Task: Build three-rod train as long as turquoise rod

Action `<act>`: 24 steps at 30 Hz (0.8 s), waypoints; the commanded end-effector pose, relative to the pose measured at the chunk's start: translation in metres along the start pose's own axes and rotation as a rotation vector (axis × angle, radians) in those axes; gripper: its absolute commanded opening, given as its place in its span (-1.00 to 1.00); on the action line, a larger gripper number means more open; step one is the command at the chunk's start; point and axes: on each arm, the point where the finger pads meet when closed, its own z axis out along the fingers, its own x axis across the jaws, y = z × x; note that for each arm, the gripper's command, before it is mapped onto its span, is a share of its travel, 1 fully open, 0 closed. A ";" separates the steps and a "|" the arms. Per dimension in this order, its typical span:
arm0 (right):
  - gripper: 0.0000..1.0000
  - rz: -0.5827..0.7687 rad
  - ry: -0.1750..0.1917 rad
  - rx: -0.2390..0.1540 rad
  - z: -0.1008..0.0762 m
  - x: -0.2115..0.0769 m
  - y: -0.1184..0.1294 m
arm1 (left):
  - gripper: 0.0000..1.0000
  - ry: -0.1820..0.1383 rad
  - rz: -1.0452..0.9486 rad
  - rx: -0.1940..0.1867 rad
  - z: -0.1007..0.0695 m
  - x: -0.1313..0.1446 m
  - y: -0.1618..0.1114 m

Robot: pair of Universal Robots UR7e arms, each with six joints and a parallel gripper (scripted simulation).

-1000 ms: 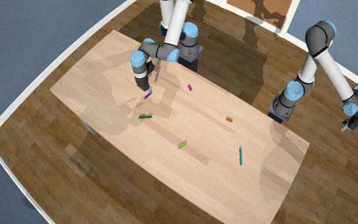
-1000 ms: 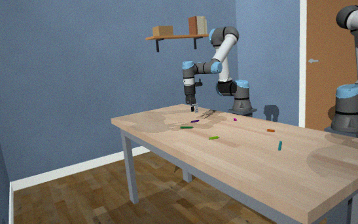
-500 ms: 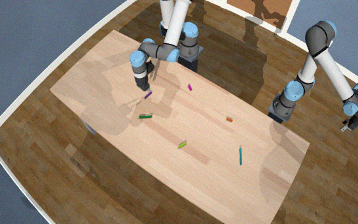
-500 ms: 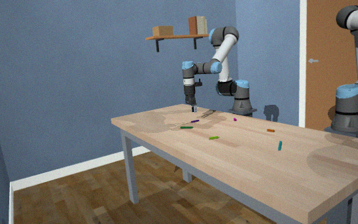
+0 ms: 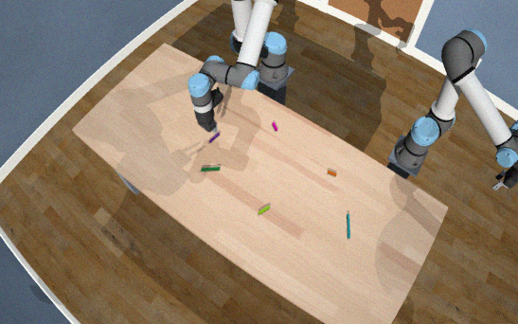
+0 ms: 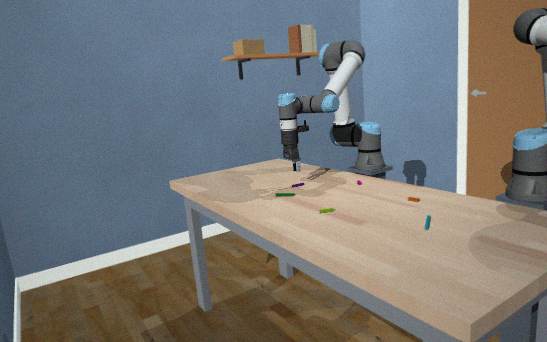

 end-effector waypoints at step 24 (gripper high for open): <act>0.07 0.000 0.001 -0.001 0.025 0.000 0.001 | 1.00 0.000 0.000 -0.001 0.000 0.000 0.000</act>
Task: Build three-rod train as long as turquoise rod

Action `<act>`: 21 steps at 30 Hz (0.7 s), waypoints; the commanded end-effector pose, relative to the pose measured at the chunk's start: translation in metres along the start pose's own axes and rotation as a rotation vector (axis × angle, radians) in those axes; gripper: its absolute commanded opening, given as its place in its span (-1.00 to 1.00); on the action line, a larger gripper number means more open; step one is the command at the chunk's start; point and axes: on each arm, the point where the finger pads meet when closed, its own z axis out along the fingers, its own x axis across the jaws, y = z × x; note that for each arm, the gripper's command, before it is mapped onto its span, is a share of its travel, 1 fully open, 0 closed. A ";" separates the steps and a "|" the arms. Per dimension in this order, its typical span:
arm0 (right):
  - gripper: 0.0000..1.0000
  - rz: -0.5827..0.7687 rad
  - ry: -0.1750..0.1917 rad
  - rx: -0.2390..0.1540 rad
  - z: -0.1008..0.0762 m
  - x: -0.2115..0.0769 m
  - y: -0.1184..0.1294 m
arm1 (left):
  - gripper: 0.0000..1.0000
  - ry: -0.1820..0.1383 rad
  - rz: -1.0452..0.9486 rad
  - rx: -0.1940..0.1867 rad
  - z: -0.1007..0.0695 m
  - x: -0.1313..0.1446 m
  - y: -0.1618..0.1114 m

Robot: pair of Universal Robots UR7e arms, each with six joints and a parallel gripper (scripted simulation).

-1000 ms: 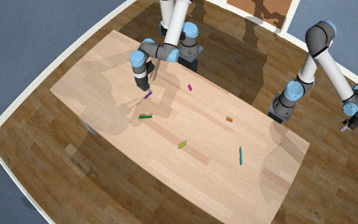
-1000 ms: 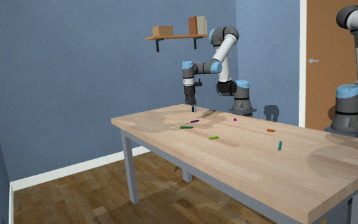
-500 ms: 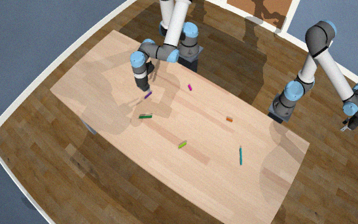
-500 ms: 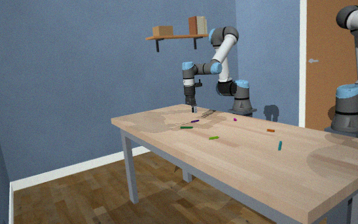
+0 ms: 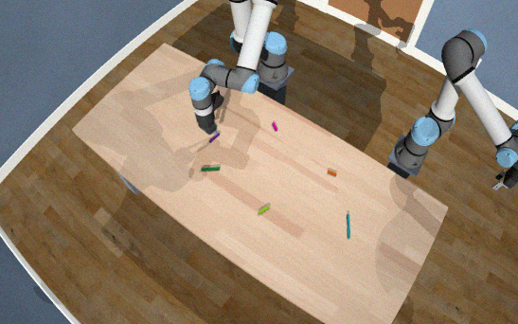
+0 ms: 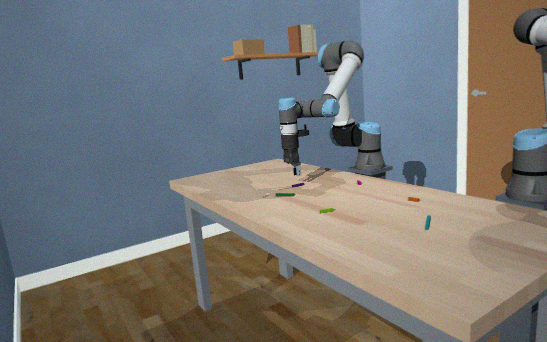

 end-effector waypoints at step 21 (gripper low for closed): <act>0.07 0.000 0.001 -0.002 0.028 0.000 0.001 | 1.00 0.000 0.000 -0.001 0.000 0.000 0.000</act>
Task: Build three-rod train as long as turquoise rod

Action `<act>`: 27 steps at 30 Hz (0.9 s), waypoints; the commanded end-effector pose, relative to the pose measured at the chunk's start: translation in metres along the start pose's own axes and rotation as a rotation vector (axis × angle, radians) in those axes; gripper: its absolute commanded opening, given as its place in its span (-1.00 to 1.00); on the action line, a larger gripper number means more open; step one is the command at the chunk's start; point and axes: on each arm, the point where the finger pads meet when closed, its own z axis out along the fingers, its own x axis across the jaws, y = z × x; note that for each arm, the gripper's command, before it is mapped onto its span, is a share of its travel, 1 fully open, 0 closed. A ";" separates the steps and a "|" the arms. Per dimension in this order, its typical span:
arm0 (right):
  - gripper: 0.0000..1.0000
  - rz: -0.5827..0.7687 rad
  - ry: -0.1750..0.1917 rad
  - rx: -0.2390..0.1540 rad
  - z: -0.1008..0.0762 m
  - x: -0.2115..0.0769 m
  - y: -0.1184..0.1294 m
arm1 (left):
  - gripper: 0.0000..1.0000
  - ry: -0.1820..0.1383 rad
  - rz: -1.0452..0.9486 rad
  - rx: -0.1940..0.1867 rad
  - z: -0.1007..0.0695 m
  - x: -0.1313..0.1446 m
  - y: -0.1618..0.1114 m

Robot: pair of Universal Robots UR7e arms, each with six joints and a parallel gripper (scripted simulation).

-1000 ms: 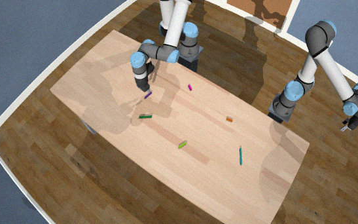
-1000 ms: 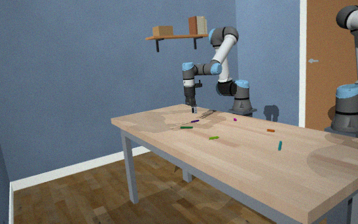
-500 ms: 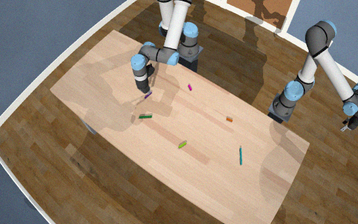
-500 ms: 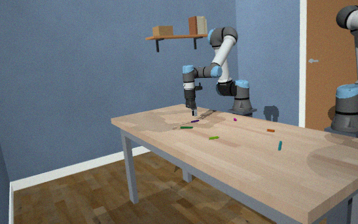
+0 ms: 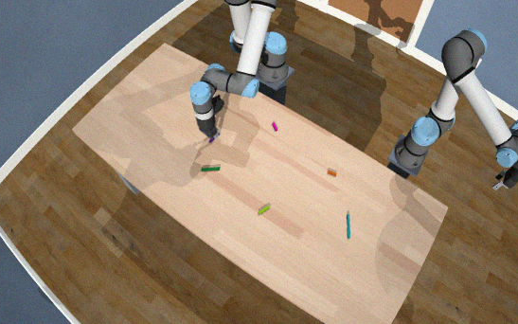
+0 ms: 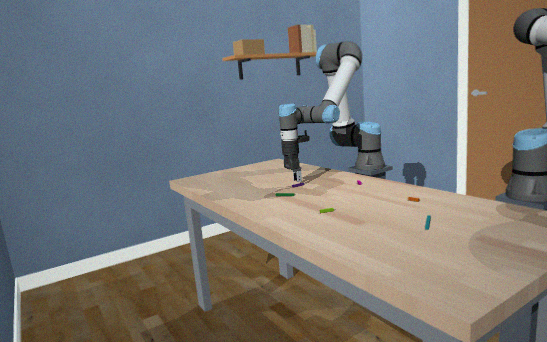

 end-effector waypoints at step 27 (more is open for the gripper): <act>0.07 0.000 0.001 -0.002 0.006 0.000 0.001 | 1.00 0.000 0.000 -0.001 0.000 0.000 0.000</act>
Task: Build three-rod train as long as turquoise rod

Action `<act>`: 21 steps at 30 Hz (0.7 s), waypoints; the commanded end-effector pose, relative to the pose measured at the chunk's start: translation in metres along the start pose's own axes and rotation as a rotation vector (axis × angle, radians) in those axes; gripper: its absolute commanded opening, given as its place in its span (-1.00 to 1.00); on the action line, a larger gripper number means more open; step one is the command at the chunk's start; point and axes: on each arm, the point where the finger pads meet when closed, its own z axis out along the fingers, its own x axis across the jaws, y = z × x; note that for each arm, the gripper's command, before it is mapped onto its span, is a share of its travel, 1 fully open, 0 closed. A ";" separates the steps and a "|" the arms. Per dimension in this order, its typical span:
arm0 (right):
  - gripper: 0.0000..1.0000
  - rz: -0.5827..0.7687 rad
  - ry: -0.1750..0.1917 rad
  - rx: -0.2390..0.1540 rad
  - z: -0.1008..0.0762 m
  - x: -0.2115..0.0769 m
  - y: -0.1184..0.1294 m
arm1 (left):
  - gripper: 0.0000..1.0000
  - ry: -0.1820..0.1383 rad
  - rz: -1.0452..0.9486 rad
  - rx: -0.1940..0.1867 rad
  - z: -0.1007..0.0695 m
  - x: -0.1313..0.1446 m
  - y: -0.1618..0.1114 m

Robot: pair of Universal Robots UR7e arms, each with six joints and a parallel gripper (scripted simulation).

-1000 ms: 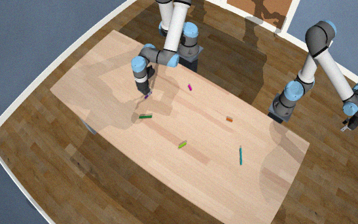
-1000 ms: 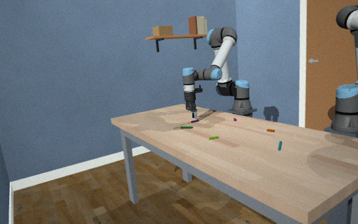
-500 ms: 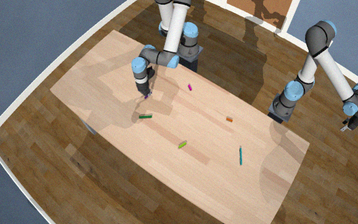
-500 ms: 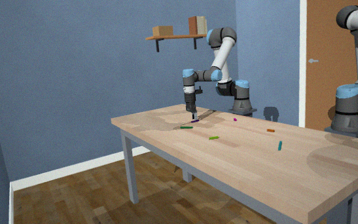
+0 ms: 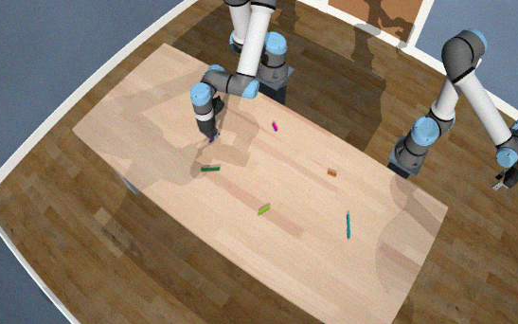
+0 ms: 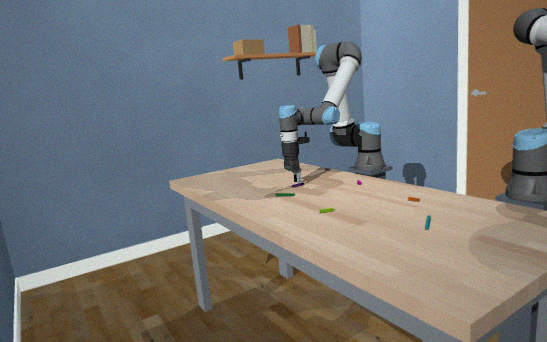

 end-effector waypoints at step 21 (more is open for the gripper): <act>0.07 0.000 0.001 -0.002 0.009 0.000 0.000 | 1.00 0.000 0.000 -0.001 0.000 0.000 0.000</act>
